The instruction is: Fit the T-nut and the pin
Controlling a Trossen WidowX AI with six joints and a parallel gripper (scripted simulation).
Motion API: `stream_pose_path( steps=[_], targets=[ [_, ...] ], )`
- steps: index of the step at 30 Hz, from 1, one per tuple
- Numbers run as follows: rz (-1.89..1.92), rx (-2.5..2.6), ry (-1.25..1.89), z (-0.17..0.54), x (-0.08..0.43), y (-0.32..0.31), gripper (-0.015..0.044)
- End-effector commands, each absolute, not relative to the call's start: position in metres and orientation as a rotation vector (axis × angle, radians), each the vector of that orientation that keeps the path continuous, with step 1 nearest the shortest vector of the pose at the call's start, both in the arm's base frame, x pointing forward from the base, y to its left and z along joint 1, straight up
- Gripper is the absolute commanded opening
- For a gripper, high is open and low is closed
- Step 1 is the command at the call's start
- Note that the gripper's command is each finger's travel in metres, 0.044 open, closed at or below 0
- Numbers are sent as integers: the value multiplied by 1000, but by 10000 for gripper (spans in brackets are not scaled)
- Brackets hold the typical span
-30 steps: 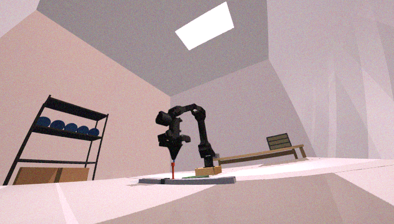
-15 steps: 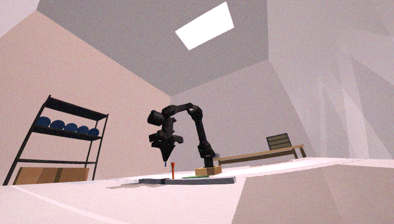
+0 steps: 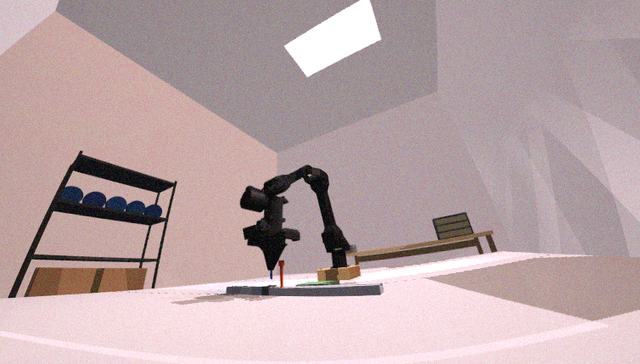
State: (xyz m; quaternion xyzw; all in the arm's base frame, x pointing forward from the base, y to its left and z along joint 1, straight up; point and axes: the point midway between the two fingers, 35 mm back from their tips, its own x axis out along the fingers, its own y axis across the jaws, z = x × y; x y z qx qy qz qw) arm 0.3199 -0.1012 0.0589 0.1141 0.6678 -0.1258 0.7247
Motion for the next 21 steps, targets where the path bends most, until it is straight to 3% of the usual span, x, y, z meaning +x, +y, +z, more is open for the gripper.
stream_pose_path(
  steps=[1,21],
  targets=[
    [-280,249,1469,58,326,-104,-150],
    [-281,249,1469,58,328,-104,-150]
  ],
)
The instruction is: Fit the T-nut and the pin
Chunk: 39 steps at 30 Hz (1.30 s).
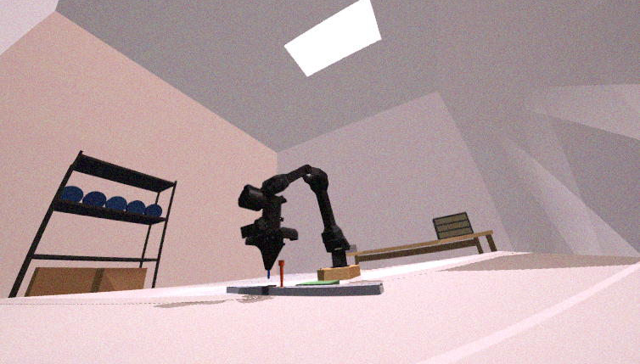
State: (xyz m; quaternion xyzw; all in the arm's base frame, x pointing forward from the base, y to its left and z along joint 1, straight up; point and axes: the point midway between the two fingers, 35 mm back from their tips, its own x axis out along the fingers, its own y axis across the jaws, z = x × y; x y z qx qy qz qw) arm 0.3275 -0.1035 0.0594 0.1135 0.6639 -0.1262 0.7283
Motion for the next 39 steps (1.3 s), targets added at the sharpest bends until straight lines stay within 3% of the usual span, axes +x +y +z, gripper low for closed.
stream_pose_path(
  steps=[1,39],
  targets=[
    [-281,249,1469,58,328,-104,-150],
    [-281,249,1470,58,324,-103,-150]
  ],
)
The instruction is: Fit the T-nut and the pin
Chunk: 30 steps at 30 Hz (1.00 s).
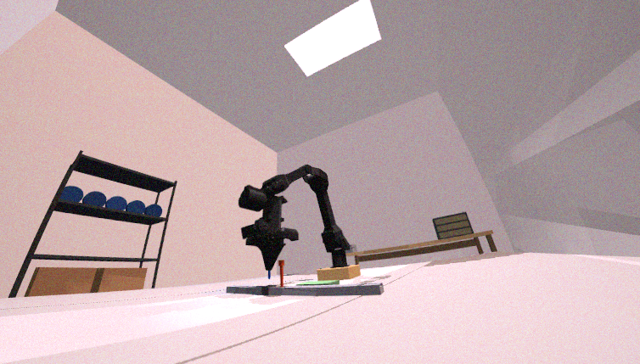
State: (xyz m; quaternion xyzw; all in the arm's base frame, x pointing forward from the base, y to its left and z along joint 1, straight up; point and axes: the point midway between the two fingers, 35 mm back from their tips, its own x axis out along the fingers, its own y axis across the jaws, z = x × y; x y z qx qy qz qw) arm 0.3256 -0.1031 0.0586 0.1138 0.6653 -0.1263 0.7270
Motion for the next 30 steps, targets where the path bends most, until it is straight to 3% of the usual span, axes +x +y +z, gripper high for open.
stream_pose_path(
  steps=[1,30],
  targets=[
    [-281,249,1470,58,323,-103,-150],
    [-280,249,1470,37,321,-102,-150]
  ],
)
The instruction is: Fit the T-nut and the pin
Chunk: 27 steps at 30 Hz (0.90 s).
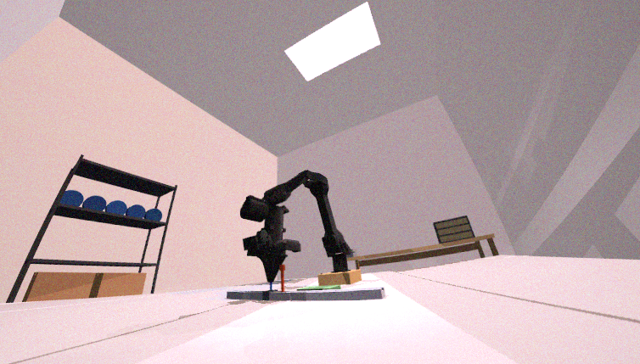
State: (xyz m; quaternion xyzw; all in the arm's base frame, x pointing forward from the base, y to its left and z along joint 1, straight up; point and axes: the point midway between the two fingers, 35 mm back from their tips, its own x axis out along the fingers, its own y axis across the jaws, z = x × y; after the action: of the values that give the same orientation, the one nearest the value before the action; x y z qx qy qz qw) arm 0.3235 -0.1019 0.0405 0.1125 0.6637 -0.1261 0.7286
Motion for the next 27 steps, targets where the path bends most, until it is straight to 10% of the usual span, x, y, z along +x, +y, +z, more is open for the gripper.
stream_pose_path(
  steps=[1,27],
  targets=[
    [-280,249,1470,36,321,-102,-150],
    [-278,248,1463,35,323,-102,-150]
  ],
)
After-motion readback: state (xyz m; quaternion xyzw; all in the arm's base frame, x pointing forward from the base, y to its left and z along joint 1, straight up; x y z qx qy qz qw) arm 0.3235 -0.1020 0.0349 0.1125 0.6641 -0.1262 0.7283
